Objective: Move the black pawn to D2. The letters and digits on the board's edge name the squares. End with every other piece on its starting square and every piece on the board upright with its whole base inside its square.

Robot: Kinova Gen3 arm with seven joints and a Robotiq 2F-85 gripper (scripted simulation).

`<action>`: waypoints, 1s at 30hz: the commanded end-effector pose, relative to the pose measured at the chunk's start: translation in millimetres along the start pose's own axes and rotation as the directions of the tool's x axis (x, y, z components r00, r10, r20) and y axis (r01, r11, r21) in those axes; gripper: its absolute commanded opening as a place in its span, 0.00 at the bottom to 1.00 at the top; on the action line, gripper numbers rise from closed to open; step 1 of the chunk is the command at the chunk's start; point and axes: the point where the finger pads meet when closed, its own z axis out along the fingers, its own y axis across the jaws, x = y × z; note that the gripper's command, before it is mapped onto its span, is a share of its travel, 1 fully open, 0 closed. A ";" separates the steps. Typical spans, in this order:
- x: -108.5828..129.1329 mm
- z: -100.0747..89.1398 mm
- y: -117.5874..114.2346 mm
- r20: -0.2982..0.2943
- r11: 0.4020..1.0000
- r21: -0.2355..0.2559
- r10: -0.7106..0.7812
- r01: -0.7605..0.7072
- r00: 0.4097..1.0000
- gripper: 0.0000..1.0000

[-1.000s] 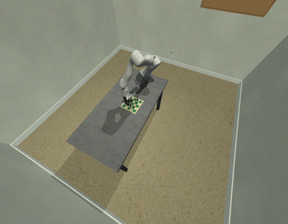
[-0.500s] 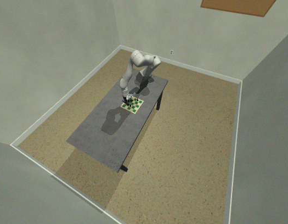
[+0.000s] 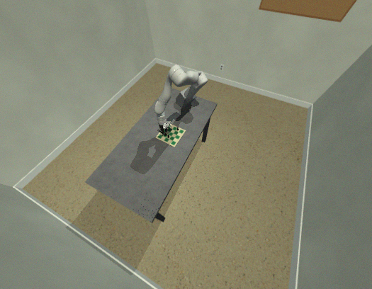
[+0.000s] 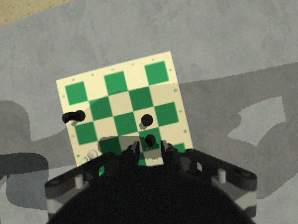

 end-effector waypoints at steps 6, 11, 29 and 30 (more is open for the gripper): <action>-1.0 1.7 0.2 0.003 1.000 -0.002 -0.006 0.006 1.000 0.34; -1.6 8.3 0.6 0.003 1.000 -0.002 -0.006 0.006 1.000 0.34; -1.6 33.4 1.2 0.004 1.000 -0.003 -0.006 0.006 1.000 0.34; -1.4 33.2 1.6 0.004 1.000 -0.004 -0.007 0.007 1.000 0.34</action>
